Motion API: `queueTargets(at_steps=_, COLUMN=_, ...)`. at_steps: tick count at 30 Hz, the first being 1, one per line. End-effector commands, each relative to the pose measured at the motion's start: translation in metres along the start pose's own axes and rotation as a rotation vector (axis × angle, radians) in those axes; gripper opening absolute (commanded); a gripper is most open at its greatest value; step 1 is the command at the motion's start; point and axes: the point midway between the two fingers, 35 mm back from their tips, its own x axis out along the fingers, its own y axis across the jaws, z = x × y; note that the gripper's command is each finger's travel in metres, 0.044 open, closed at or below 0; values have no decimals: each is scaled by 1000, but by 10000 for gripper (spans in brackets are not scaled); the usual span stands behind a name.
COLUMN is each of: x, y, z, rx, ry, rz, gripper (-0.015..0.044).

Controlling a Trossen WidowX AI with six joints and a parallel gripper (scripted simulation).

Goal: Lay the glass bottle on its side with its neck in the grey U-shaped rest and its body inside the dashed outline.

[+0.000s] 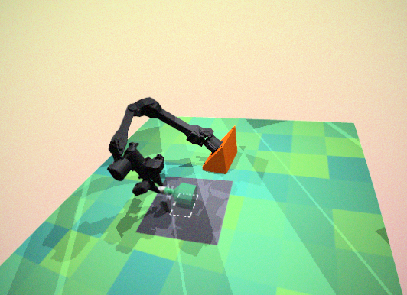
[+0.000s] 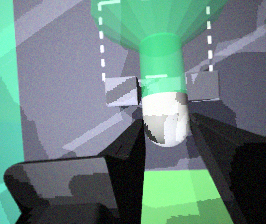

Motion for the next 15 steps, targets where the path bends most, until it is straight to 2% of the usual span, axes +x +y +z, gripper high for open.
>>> queueTargets(at_steps=1, x=2, y=1, z=-2, rx=-3, ry=1, rz=1, gripper=125)
queueTargets(at_steps=15, x=8, y=1, z=-9, rx=6, ry=0, rz=-1, gripper=125)
